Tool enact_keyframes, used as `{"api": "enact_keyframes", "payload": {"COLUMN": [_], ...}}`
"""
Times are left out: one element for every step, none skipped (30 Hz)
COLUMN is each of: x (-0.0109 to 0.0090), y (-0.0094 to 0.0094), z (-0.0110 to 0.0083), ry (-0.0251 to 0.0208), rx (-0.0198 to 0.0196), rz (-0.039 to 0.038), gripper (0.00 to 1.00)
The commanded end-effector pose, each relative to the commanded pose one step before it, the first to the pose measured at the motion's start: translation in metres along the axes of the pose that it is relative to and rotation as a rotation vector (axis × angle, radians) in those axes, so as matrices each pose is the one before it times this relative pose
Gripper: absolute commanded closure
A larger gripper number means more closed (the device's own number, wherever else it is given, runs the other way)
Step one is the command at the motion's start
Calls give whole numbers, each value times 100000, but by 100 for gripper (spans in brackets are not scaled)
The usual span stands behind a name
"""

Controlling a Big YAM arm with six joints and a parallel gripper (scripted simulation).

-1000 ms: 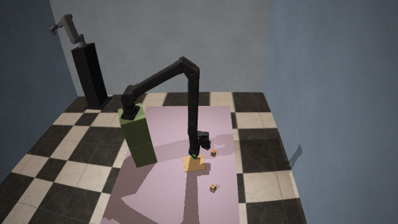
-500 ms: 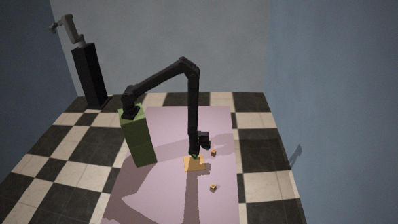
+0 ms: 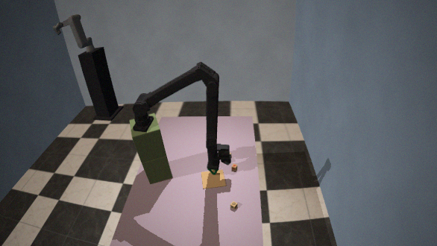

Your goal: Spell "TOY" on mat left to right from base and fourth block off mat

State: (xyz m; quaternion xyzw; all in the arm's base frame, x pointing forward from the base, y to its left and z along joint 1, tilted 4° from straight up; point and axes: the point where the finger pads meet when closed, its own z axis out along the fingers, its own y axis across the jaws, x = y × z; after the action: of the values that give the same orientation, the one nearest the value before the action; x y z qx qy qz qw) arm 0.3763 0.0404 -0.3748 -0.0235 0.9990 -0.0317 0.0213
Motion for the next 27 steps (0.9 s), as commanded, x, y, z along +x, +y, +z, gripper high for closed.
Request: {"api": "enact_keyframes", "payload": {"x": [72,7,6,5,3,2,1,0,0,0,0,0,0,0,0,0,0,0,0,1,8,20,36,54,72,91,-18], "y": [-218,27,23,18,13,7,3,0,0,0,0,0,0,0,0,0,0,0,0,0,0,-1,-2,-3,-4,-5,-1], "z": [-3,1,1,1,1,0,0,0,0,0,0,0,0,0,0,0,0,0,0,2,10,26,45,68,91,114,53], "ry": [675,1,1,1,0,0,0,0,0,0,0,0,0,0,0,0,0,0,0,2,15,37,66,98,131,164,-47], "rx": [95,-1,-1,-1,0,0,0,0,0,0,0,0,0,0,0,0,0,0,0,0,1,3,5,8,11,13,-4], "rz": [-612,-71,-60,-47,-33,-19,-8,-1,0,0,0,0,0,0,0,0,0,0,0,0,-1,-2,-4,-6,-8,-10,4], "gripper": [74,74,74,74,74,74,74,74,74,74,74,74,74,74,74,74,74,74,74,74,74,74,74,74,74,74,74]}}
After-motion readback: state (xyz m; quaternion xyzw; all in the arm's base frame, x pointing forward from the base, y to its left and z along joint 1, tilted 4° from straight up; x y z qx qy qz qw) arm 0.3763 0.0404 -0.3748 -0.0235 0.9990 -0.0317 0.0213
